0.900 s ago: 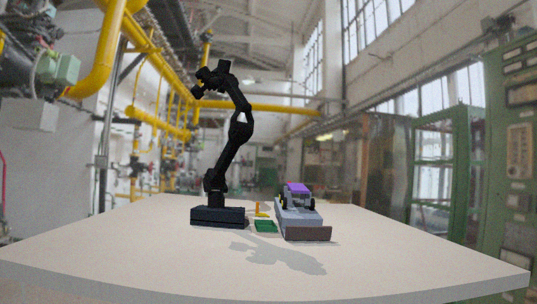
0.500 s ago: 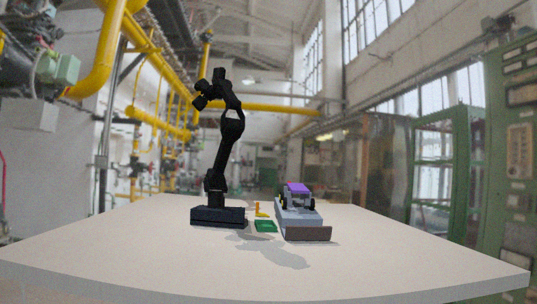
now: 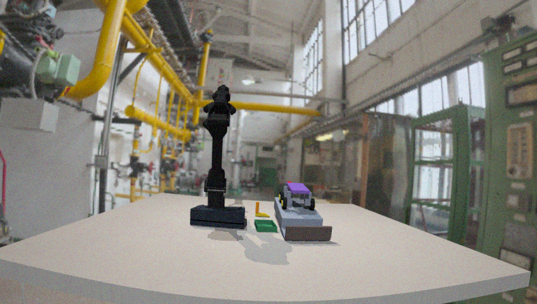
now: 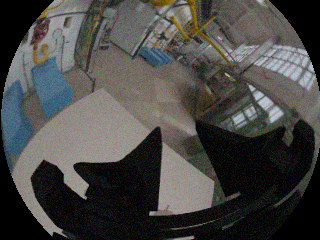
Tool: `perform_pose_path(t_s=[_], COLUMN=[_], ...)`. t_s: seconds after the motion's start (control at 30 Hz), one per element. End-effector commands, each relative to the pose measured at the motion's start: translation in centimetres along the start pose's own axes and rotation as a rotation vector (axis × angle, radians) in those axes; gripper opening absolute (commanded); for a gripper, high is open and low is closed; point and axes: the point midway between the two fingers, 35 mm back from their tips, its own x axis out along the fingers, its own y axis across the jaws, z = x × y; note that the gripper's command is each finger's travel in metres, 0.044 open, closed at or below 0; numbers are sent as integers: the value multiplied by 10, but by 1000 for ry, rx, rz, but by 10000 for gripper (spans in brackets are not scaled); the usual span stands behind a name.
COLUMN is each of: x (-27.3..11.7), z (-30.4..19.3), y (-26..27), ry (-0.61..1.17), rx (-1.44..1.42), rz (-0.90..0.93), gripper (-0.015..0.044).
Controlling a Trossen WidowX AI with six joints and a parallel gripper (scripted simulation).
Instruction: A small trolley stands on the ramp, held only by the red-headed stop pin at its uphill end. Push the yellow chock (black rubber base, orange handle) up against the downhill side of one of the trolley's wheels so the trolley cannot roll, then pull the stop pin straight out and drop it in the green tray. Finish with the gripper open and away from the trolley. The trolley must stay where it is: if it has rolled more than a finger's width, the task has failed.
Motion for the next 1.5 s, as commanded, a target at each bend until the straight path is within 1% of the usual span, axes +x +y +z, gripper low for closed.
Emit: perform_pose_path(t_s=[0.0,0.1,0.3,0.57,0.8,1.07,1.37,1.47], x=[13,20,31,24,4,-30,-74,-77], z=[-29,-53,-117,-200,-266,-327,-369,-371], y=[0,-1,3,13,31,66,114,118], ry=[93,170,372,624,823,1014,1168,1177], rx=[20,44,133,289,448,661,912,932], rz=[11,18,51,82,123,203,323,332], gripper=[190,190,190,190,190,190,190,190])
